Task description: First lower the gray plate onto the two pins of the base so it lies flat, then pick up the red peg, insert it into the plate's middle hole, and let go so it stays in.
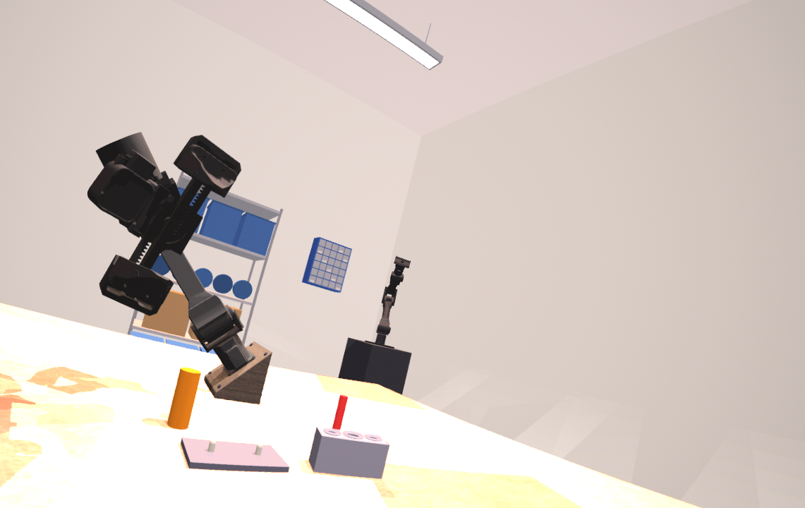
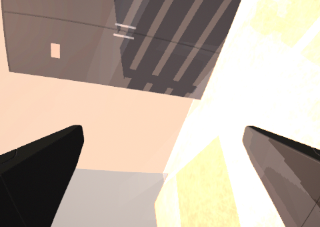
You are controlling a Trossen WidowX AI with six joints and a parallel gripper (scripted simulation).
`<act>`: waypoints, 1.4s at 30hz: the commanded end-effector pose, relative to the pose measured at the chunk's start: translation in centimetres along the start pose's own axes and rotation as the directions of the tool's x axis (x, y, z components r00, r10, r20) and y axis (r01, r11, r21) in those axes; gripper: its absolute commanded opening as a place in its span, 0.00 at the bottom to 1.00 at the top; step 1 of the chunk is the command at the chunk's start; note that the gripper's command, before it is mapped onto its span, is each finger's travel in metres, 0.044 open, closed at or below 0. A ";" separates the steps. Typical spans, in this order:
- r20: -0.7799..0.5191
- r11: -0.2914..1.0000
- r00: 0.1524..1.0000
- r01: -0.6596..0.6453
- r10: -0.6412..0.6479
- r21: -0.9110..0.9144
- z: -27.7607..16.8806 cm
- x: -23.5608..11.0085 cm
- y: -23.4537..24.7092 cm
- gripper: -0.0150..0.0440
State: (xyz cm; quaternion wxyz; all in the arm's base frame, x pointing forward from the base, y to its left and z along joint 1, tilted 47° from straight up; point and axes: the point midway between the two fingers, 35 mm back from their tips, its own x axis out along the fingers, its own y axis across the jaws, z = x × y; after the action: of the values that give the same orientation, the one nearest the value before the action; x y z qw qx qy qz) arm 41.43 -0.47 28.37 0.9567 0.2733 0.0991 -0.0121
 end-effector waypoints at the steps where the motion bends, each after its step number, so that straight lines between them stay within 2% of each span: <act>1: -0.140 0.995 0.985 -0.097 0.099 0.020 -3.8 0.3 4.4 1.00; 5: -0.308 0.980 0.930 -0.191 0.200 0.061 -8.6 -0.7 9.1 1.00; 10: -0.506 0.953 0.809 -0.279 0.300 0.118 -14.4 -3.5 14.5 1.00; 15: -0.692 0.929 0.635 -0.337 0.343 0.151 -20.9 -7.8 19.2 1.00; 21: -0.859 0.911 0.394 -0.374 0.325 0.173 -27.8 -15.0 23.0 1.00; 25: -0.929 0.918 0.249 -0.355 0.273 0.175 -31.5 -20.6 24.1 1.00; 32: -0.994 0.899 -0.044 -0.423 0.101 0.110 -36.9 -32.0 24.2 1.00; 37: -0.974 0.870 -0.212 -0.492 -0.076 0.039 -39.2 -40.5 22.3 1.00; 42: -0.904 0.816 -0.325 -0.577 -0.279 -0.044 -40.0 -48.6 18.7 1.00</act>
State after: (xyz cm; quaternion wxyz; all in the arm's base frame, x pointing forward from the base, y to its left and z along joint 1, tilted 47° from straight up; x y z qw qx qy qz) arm -7.66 36.56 14.58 0.5229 -0.0381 0.7610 0.3822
